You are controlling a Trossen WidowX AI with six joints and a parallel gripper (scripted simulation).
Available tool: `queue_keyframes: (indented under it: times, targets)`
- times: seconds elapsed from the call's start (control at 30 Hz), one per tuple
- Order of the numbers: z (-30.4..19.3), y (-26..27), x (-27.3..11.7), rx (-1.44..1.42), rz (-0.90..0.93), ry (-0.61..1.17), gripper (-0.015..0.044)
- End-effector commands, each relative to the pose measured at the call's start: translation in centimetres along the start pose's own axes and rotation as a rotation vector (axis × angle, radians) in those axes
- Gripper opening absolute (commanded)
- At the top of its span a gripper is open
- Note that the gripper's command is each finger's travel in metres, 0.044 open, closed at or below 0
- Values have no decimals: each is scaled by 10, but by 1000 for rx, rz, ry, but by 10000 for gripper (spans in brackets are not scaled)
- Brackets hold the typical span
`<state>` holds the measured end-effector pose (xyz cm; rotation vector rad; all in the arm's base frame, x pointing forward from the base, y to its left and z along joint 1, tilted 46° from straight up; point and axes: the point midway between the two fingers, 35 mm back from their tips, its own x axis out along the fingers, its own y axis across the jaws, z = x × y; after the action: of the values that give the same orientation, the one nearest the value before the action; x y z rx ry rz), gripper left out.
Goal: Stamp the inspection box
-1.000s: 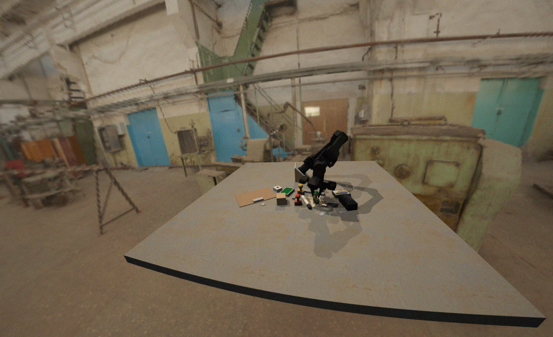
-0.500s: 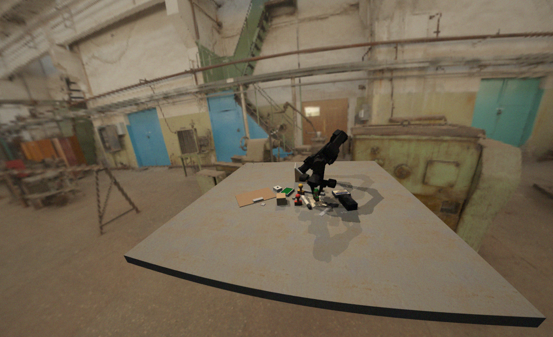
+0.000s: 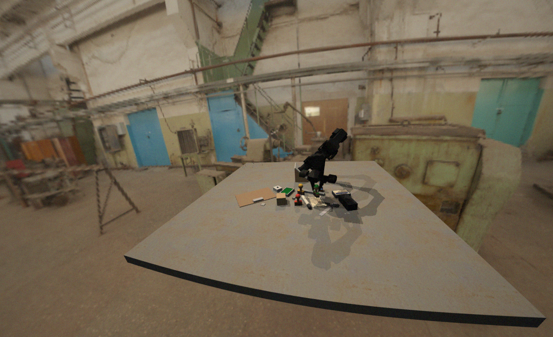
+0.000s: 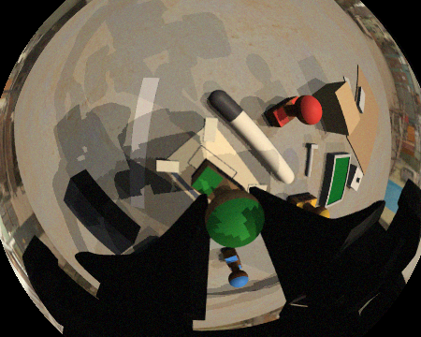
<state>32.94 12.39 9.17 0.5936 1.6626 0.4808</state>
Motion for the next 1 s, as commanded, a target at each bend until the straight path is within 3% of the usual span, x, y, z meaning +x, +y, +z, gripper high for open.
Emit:
queue_keyframes:
  times: [0.0, 0.5, 0.97]
  targets:
    - [1, -1, -7, -5, -4, 0, 0]
    - [4, -6, -27, -4, -5, 0, 0]
    - [52, -83, -23, -4, -21, -9, 0]
